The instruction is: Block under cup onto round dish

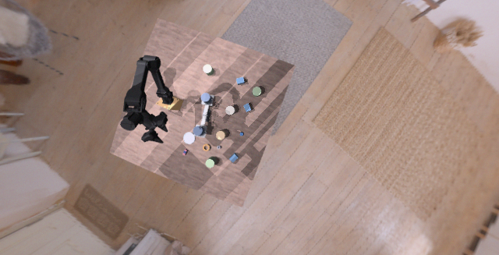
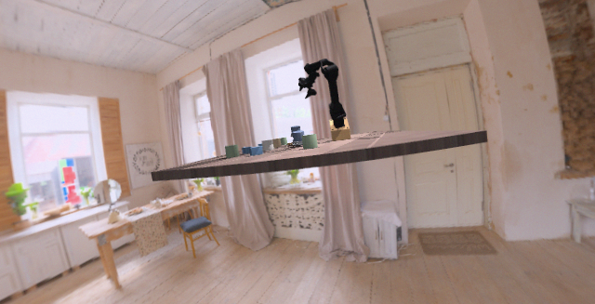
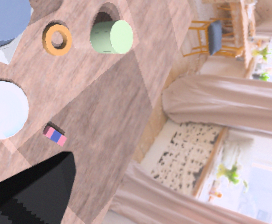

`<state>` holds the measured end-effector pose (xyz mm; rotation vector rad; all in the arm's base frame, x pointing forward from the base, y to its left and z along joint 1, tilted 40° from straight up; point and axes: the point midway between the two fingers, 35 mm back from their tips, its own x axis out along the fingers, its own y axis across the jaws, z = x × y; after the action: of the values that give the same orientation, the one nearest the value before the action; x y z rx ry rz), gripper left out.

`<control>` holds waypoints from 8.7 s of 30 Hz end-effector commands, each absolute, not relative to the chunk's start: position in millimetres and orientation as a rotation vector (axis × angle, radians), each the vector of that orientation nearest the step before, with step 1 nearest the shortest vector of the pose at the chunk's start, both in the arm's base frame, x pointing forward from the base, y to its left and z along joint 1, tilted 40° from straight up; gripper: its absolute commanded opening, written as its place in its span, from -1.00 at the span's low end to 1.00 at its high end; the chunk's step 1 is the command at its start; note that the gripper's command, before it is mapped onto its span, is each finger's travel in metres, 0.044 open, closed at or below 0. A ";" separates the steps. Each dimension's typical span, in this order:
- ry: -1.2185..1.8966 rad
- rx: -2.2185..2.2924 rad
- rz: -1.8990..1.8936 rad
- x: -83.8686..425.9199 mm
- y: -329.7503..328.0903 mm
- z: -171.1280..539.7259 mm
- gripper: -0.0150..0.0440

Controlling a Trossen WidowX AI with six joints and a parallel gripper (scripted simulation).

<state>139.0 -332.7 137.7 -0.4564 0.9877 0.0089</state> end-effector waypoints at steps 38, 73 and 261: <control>0.596 0.636 0.248 140.2 -160.3 103.9 1.00; 1.286 1.407 -0.018 229.2 -80.4 113.6 1.00; 1.536 1.766 -0.689 264.7 -26.1 164.7 -0.49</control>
<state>265.2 -21.3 159.5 1.7683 1.5475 -0.6949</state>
